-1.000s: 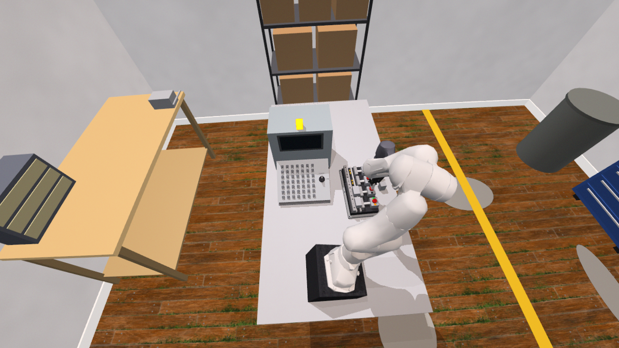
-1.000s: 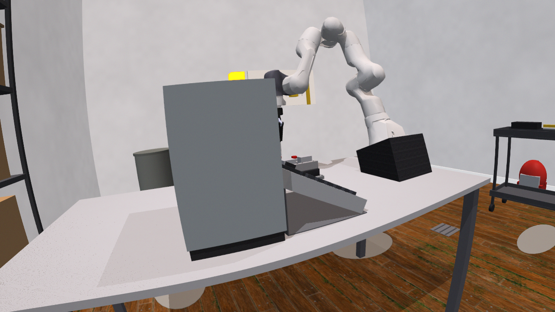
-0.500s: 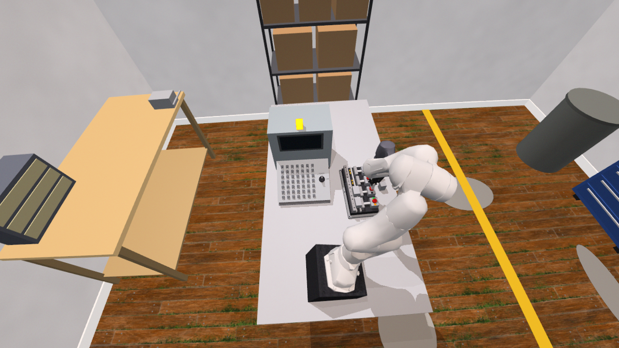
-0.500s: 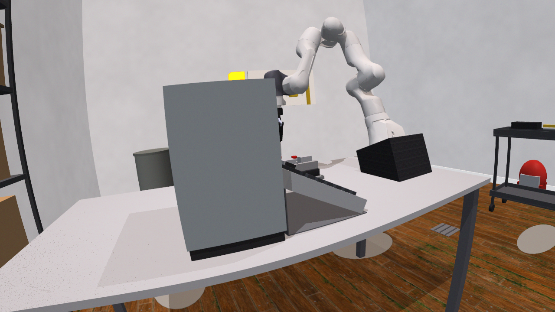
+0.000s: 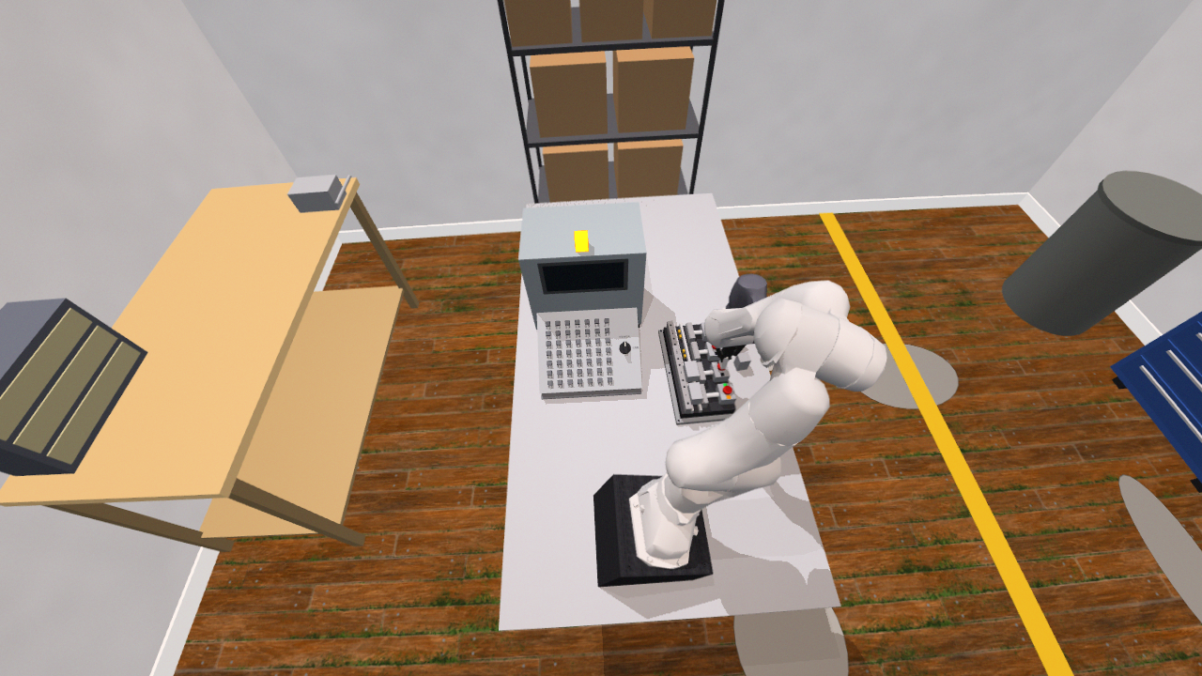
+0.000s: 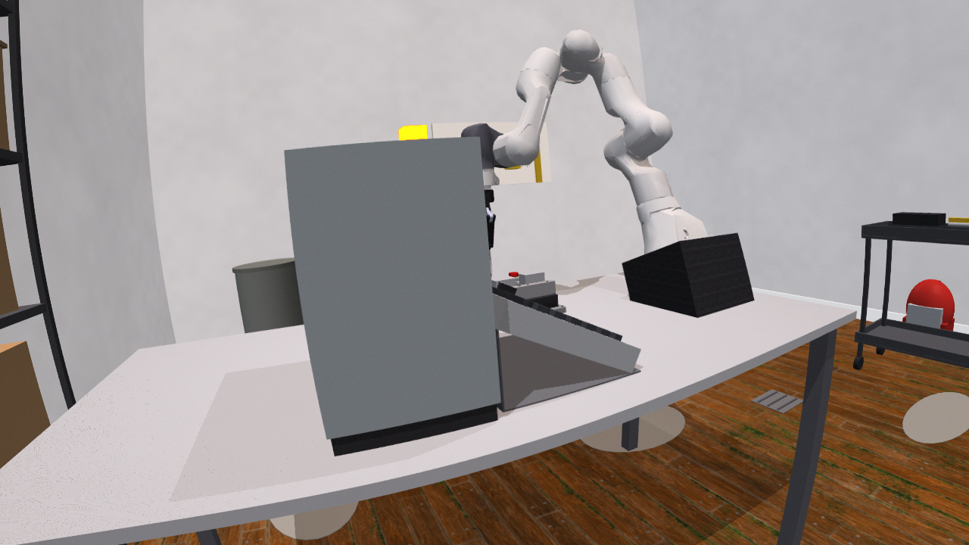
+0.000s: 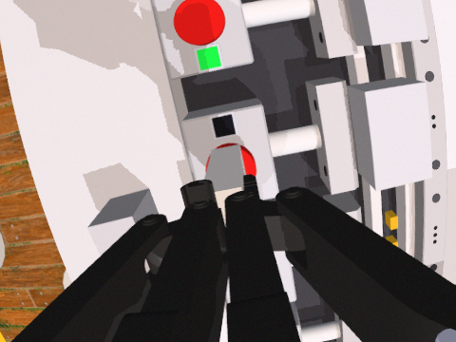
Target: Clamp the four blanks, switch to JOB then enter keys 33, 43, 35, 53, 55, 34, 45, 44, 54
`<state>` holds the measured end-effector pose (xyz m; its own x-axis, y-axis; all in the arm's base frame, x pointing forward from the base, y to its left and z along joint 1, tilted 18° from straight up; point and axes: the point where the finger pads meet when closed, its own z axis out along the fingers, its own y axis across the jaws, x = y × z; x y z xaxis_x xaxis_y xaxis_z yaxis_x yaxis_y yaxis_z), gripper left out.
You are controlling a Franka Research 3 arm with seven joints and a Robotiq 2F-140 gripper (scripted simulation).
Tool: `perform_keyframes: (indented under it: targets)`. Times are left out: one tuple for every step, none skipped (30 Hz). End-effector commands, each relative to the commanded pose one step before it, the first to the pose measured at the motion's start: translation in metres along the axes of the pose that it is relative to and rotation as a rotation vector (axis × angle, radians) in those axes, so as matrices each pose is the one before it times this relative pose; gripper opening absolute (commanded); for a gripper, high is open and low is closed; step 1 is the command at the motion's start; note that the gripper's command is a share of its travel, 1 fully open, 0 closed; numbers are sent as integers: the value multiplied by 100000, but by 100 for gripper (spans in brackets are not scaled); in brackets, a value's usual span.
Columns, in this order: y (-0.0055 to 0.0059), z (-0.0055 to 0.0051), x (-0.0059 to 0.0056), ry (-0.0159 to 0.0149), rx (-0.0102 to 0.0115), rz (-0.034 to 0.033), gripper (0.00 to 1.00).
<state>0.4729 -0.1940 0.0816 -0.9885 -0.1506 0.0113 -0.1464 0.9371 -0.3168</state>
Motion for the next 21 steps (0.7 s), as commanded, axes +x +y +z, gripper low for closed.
perform_keyframes:
  targets:
    - [-137,286,-77,-363,-19,17,0]
    - [0,77,0,0,0,0,0]
    - [0,78,0,0,0,0,0]
    - [0,78,0,0,0,0,0]
    - [0,77,0,0,0,0,0]
    - [0,75,0,0,-1,0,0]
    - [0,72,0,0,0,0,0]
    - [0,0,0,0,0,0,0]
    - [0,0,0,0,0,0,0]
    - [0,68,0,0,0,0,0]
    - [0,63,0,0,0,0,0]
    - [0,58,0,0,0,0,0]
    - [0,53,0,0,0,0,0]
    - [0,47,0,0,0,0,0]
    - [0,40,0,0,0,0,0]
    - [0,34,0,0,0,0,0]
    - [0,27,0,0,0,0,0]
    - [0,21,0,0,0,0,0]
    - [0,15,0,0,0,0,0]
    - [0,10,0,0,0,0,0]
    - [0,5,0,0,0,0,0]
